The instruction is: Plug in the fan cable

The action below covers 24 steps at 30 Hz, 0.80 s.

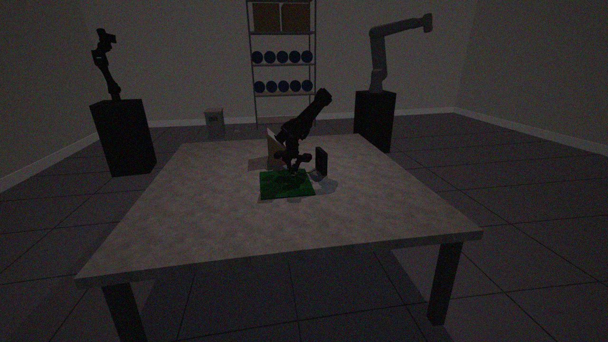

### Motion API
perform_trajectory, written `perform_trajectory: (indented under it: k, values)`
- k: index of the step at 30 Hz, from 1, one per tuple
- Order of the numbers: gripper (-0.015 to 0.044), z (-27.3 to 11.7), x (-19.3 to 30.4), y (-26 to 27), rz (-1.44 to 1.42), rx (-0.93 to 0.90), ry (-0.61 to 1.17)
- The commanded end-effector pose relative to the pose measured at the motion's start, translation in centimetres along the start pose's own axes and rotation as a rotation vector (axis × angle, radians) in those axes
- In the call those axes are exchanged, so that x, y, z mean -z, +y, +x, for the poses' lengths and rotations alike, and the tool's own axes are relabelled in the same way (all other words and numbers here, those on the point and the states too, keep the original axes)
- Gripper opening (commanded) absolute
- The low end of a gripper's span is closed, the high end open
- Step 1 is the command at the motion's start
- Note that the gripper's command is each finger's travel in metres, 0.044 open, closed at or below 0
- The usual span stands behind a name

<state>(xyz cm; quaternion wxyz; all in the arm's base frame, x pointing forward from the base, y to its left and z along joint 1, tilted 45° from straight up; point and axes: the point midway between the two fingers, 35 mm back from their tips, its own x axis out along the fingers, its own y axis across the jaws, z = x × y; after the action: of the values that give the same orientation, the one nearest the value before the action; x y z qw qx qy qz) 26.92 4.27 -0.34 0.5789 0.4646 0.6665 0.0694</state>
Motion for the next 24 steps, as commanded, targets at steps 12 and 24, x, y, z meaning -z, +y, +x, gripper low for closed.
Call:
perform_trajectory:
  k: [12, 24]
  values:
    - [0.0260, -5.5, -0.1, -0.1, 0.003, -0.003, 0.000]
    - [0.0260, -6.0, -8.3, 1.2, -0.001, -0.003, -0.004]
